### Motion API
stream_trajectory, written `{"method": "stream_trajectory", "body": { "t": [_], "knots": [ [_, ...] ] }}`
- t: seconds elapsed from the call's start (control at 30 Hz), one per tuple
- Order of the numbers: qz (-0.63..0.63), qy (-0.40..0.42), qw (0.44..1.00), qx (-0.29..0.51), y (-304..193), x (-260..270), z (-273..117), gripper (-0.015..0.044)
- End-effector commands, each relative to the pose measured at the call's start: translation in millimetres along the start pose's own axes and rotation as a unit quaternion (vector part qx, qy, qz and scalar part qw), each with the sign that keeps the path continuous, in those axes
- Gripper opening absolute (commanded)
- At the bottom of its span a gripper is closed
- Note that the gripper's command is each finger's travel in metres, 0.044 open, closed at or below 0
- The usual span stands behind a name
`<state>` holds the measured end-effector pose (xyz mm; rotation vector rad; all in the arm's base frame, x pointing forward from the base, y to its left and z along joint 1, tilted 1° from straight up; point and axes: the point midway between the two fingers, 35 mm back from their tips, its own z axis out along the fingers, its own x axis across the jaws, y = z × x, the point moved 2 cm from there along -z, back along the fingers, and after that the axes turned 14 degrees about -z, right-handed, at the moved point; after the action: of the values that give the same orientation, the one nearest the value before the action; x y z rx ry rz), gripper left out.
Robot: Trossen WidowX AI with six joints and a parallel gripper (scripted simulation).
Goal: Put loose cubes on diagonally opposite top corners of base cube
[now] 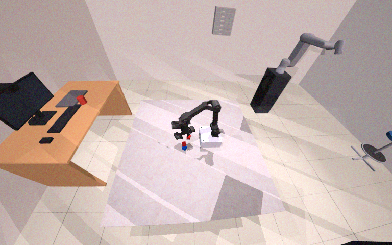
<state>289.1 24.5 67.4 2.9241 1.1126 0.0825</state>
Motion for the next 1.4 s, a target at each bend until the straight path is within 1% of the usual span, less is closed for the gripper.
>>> {"method": "stream_trajectory", "body": {
  "t": [0.0,0.2,0.47,0.77,1.0,1.17,1.37],
  "knots": [
    [-0.087,-0.003,0.996,0.004,7.0,-19.8,-5.9,0.0265],
    [-0.207,-0.004,0.978,0.003,15.7,-44.4,-15.7,0.0265],
    [-0.349,-0.005,0.937,0.003,22.1,-74.4,-26.7,0.0265],
    [-0.352,-0.005,0.936,0.003,22.4,-75.0,-25.2,0.0265],
    [-0.352,-0.005,0.936,0.004,21.9,-75.9,33.9,0.0265],
    [-0.352,-0.005,0.936,0.004,21.8,-76.1,36.2,0.0265],
    [-0.352,-0.005,0.936,0.004,21.6,-76.4,50.7,0.0265]
  ]
}}
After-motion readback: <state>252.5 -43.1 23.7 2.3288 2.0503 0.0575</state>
